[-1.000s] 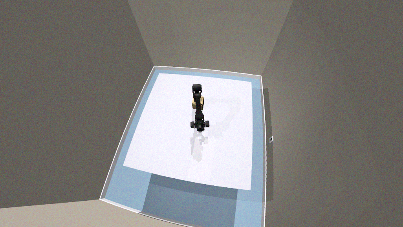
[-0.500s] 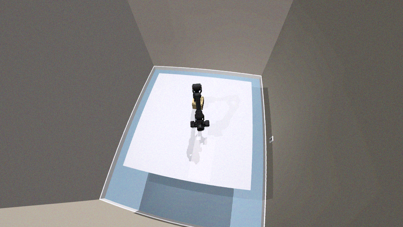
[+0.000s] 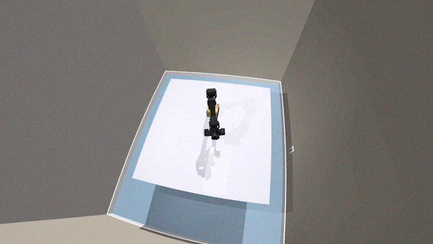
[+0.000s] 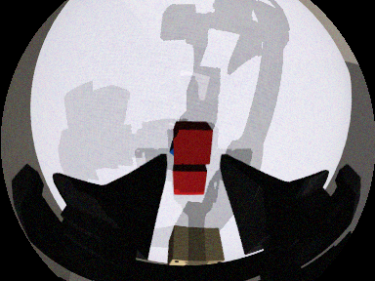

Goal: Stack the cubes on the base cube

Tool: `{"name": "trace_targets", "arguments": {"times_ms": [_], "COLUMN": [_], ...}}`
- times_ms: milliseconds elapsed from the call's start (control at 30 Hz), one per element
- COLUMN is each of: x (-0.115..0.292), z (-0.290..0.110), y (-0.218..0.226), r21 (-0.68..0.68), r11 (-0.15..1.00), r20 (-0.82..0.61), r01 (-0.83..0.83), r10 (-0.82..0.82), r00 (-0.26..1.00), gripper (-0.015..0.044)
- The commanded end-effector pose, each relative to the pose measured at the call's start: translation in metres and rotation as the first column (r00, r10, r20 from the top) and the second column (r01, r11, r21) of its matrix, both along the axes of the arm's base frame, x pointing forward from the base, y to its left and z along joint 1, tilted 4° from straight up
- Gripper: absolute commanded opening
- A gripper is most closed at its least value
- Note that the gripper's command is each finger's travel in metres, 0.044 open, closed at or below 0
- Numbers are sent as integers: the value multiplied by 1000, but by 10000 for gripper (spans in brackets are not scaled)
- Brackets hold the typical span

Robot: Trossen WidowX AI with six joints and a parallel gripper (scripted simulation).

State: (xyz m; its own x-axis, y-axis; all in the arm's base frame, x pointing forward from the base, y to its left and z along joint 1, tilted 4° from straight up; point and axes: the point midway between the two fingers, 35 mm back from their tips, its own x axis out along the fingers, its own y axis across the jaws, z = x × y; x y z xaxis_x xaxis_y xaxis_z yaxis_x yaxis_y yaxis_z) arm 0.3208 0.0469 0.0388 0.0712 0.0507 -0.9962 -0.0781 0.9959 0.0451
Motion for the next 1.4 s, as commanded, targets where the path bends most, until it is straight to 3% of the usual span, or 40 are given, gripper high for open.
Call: {"name": "trace_targets", "arguments": {"times_ms": [0,700,933,1067,1367], "x": [1,-1,-2,-2,-45], "z": [8,34,41,43,44], "y": [0,-1,-2,-2,101], "r21": [1,1,0,0,10], "r11": [1000,1000,1000,1000,1000], "r20": [7,7,4,4,-4], "r01": [-4,-4,0,0,1], "r10": [4,4,0,0,-1], "r00": [1000,1000,1000,1000,1000], "gripper": [205,205,389,400,400]}}
